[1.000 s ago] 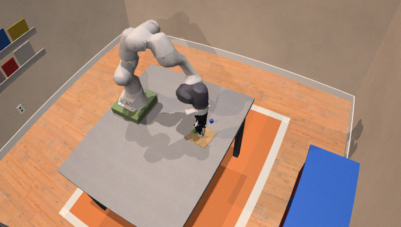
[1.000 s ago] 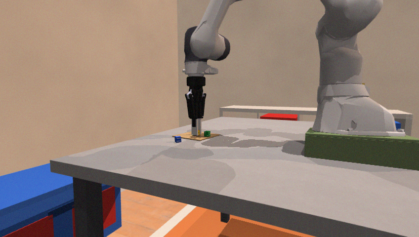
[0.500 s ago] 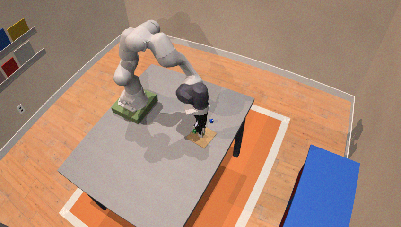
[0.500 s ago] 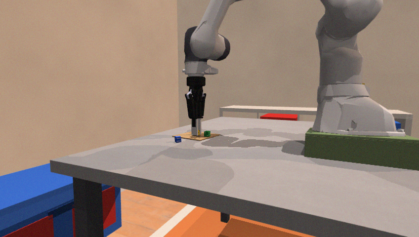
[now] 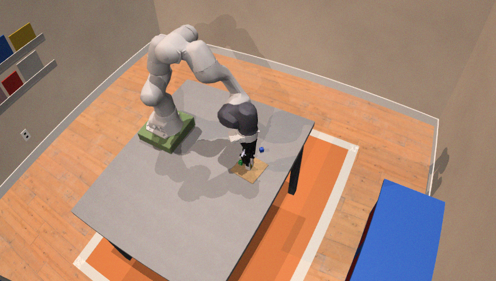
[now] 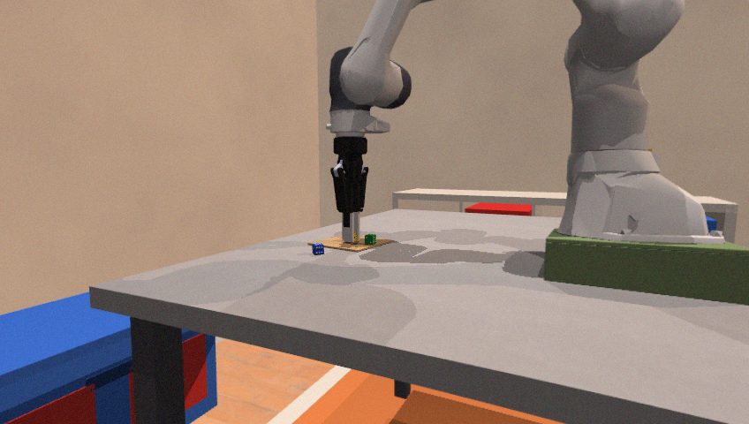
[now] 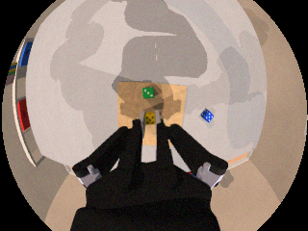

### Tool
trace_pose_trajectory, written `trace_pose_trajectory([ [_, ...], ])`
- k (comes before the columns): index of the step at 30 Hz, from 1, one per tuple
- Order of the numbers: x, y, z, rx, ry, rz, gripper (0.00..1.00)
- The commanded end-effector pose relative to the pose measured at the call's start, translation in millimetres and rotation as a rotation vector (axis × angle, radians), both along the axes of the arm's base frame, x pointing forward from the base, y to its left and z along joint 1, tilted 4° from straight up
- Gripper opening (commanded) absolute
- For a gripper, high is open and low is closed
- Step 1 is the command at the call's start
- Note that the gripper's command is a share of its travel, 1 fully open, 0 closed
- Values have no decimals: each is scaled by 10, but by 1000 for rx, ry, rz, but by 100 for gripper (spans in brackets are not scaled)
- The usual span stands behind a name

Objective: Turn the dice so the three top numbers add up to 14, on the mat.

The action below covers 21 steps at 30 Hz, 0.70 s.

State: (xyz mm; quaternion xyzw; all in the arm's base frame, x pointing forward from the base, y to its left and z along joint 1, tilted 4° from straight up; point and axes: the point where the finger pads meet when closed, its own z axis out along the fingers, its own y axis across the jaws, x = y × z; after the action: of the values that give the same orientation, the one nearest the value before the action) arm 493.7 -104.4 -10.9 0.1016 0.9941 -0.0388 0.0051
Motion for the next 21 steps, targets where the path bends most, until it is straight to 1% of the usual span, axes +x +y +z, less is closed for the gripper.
trace_pose_trajectory([
  [1, 16, 1, 0, 1, -3, 2, 9],
  [7, 16, 1, 0, 1, -3, 2, 9],
  [8, 16, 1, 0, 1, -3, 2, 12],
  [13, 16, 1, 0, 1, -3, 2, 14],
  [14, 16, 1, 0, 1, -3, 2, 17],
  [16, 16, 1, 0, 1, -3, 2, 17],
  [17, 16, 1, 0, 1, -3, 2, 19],
  [21, 16, 1, 0, 1, -3, 2, 19],
])
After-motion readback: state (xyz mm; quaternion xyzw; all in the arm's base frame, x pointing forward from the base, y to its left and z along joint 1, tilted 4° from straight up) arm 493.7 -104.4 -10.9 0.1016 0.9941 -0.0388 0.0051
